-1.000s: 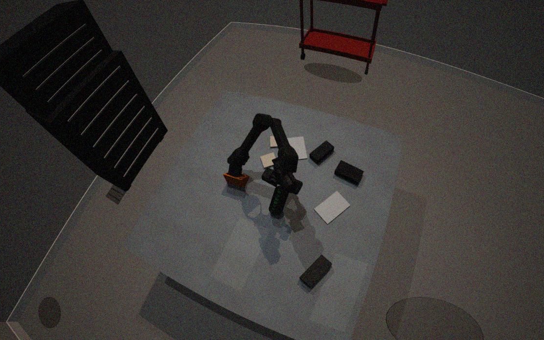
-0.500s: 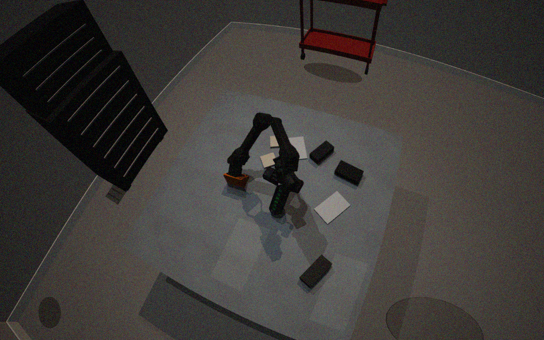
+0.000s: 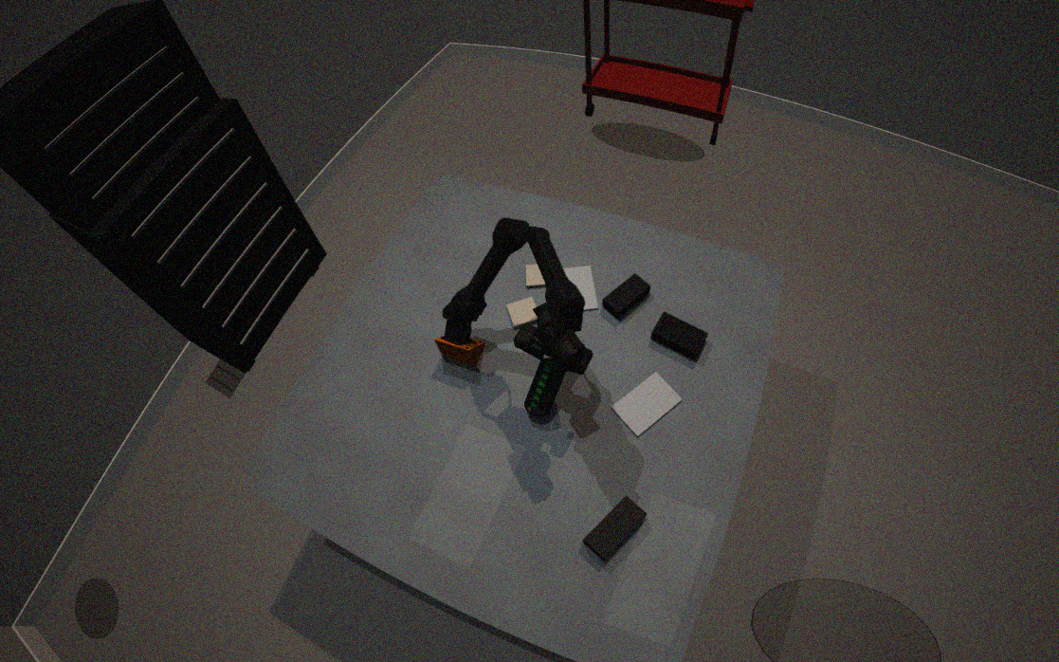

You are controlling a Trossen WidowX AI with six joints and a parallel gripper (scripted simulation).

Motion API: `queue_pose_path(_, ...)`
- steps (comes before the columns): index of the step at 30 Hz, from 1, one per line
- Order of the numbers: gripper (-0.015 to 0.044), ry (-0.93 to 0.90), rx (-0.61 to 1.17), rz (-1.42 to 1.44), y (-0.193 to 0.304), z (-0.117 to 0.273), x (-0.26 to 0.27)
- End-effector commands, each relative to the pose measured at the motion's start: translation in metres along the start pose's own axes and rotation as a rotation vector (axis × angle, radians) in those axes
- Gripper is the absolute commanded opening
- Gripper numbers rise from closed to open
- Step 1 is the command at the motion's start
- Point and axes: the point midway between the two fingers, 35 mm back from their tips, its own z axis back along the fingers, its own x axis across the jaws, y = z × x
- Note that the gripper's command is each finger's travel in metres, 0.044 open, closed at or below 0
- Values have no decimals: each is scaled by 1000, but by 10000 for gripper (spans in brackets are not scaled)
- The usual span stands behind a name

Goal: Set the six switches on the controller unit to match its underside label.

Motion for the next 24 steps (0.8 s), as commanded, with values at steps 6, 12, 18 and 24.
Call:
queue_pose_path(6, 336, 1, -2, -7, -5, -5, 1)
queue_pose_path(12, 336, 1, -2, -7, -8, -8, 1)
queue_pose_path(18, 336, 1, -3, -7, -12, -11, 1)
queue_pose_path(24, 336, 1, -3, -7, -15, -15, 1)
